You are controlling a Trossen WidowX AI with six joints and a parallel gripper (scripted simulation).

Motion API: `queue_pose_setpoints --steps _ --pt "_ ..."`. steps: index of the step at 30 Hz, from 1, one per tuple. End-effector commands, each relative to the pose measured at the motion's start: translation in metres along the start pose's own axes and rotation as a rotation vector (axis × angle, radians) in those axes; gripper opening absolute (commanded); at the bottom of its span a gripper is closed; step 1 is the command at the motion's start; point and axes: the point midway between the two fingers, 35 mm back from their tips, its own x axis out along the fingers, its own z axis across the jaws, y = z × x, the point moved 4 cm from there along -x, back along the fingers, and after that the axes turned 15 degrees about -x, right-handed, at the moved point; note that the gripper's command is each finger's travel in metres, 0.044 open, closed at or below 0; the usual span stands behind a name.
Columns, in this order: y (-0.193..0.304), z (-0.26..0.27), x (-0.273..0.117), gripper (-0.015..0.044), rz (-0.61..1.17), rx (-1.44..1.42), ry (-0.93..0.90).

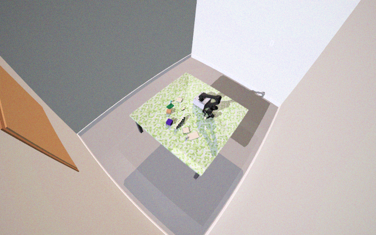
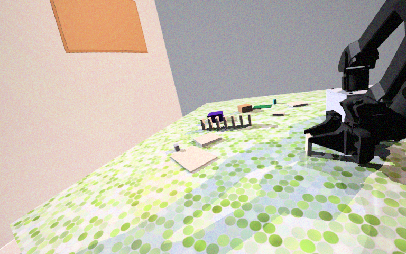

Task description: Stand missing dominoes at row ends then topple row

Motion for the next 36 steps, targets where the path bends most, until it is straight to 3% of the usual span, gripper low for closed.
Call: queue_pose_setpoints --steps 1,6,17,22,32,36 --pt "0.001 0.000 0.000 0.0317 0.001 0.001 -0.002" --pt "0.001 0.000 0.000 0.0440 0.001 0.001 -0.002" --pt "-0.047 -0.011 -0.003 0.0440 0.000 -0.001 0.000" --pt "-0.047 -0.006 -0.002 0.0440 0.017 0.000 -0.025" --pt "-0.060 0.038 0.059 0.0440 0.316 -0.120 -0.173" --pt "-0.063 0.045 0.075 0.0440 0.518 -0.171 -0.254"
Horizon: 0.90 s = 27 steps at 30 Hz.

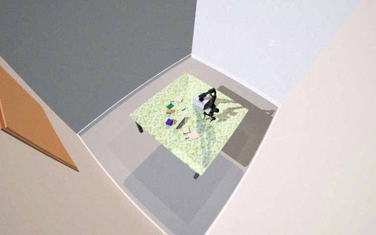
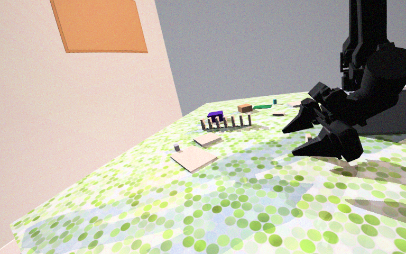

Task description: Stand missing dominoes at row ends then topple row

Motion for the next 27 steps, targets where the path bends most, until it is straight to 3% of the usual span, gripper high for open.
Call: queue_pose_setpoints --steps 1,8,14,22,27 --pt "-0.019 0.002 0.019 0.0440 0.249 -0.039 -0.110" --pt "-0.040 -0.028 0.012 0.0440 0.700 0.022 -0.243" --pt "-0.054 -0.053 -0.008 0.0440 0.940 0.098 -0.287" --pt "-0.063 -0.072 -0.027 0.0440 1.094 0.149 -0.300" --pt "-0.063 -0.072 -0.027 0.0440 1.097 0.150 -0.300"
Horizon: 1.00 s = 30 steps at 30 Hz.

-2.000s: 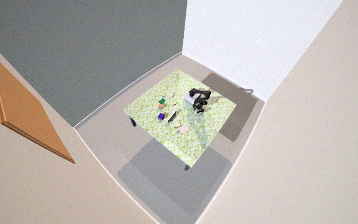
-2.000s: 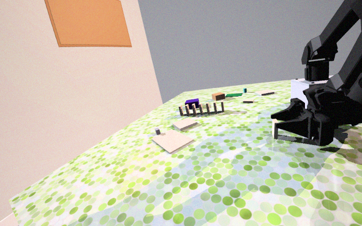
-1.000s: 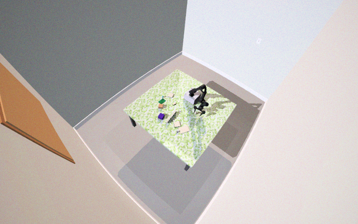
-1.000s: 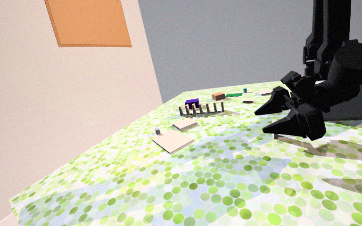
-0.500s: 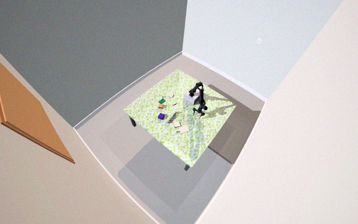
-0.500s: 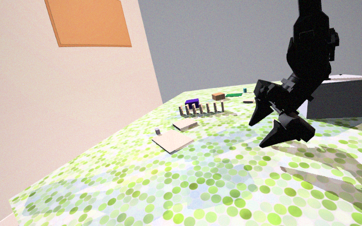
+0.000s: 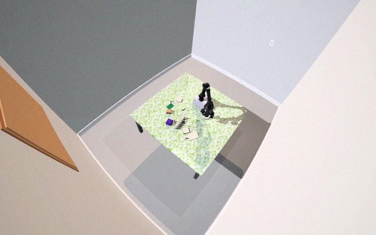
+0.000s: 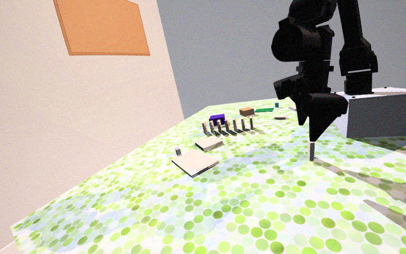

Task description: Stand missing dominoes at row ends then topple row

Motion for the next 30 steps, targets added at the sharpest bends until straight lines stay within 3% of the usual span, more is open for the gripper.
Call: queue_pose_setpoints --steps 1,8,16,30 --pt "0.004 -0.011 -0.030 0.0440 0.109 0.074 -0.064" --pt "0.004 -0.011 -0.029 0.0440 0.109 0.074 -0.064" --pt "0.011 -0.007 0.033 0.0440 0.110 0.074 -0.064" --pt "0.013 -0.006 0.048 0.0440 0.110 0.074 -0.063"
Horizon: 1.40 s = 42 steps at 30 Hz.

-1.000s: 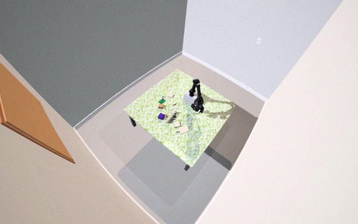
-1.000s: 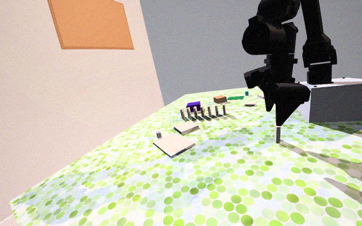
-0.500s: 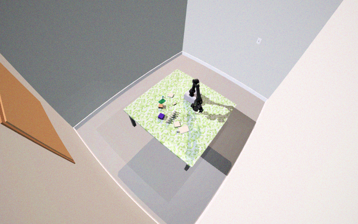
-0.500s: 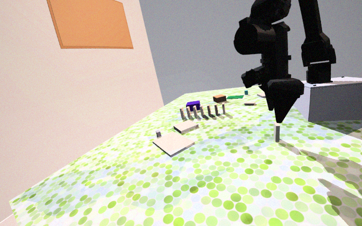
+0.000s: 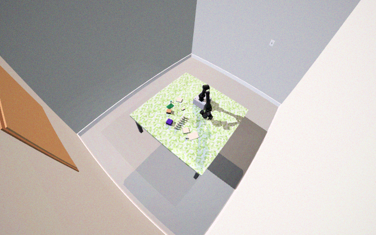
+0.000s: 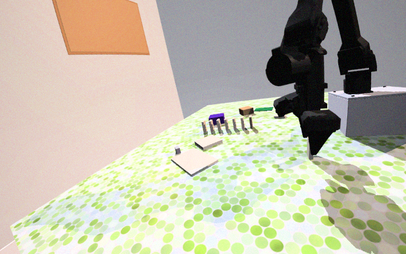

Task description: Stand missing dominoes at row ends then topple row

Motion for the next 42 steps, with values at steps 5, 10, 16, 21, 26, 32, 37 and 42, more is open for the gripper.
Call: queue_pose_setpoints --steps 5,10,16,21,26,32,37,42 --pt "0.004 -0.002 0.010 0.0414 0.017 -0.004 0.006" --pt "0.004 -0.002 0.010 0.0282 0.017 -0.004 0.006" --pt "0.004 -0.002 0.010 0.0125 0.017 -0.004 0.006" --pt "0.004 -0.002 0.010 0.0107 0.017 -0.004 0.006" --pt "0.004 -0.002 0.010 0.0107 0.017 -0.004 0.006" --pt "-0.006 0.004 -0.065 0.0107 0.013 -0.002 0.006" --pt "0.000 0.000 -0.126 0.0107 0.012 -0.001 0.007" --pt "0.000 0.000 -0.127 0.0107 0.012 -0.001 0.007"
